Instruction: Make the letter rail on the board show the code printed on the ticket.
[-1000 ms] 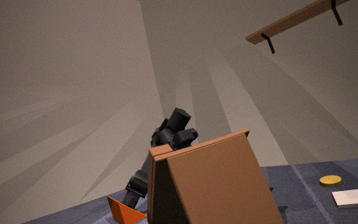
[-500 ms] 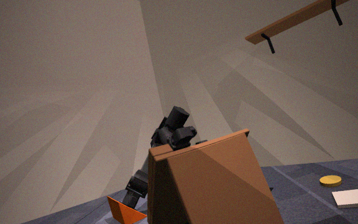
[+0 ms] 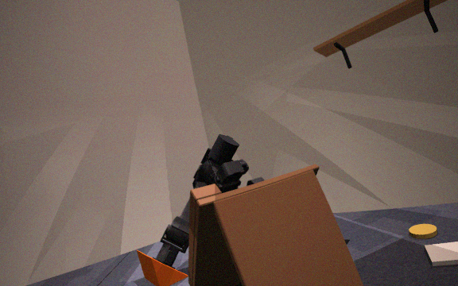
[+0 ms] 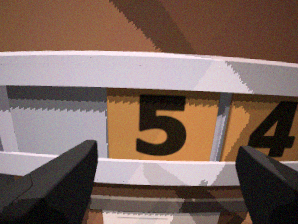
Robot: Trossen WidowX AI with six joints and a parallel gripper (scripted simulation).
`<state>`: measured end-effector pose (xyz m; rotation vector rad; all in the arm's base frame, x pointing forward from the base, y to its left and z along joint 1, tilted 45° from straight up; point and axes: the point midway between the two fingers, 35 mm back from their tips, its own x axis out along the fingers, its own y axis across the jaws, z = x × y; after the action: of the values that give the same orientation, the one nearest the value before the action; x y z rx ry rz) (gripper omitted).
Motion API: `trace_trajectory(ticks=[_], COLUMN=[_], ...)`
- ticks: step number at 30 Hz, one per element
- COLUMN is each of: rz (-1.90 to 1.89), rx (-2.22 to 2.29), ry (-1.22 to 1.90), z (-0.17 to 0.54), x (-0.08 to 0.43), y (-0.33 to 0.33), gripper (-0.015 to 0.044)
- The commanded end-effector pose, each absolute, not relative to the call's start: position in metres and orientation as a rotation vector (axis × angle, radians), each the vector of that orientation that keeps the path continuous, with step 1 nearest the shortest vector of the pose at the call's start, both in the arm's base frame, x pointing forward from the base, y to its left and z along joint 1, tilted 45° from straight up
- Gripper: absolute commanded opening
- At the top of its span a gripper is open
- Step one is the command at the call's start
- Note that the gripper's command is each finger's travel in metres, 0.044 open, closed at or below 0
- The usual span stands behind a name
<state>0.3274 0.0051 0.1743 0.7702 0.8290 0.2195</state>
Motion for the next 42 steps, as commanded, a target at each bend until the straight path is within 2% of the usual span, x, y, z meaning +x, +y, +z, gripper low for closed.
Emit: trace_trajectory(ticks=[1,42], rz=[0.225,0.224], rx=[0.768,0.768], ry=[0.825,0.826], z=[0.177,0.183], x=[0.325,0.315], y=[0.004,-0.001], gripper=[0.0295,0.0295])
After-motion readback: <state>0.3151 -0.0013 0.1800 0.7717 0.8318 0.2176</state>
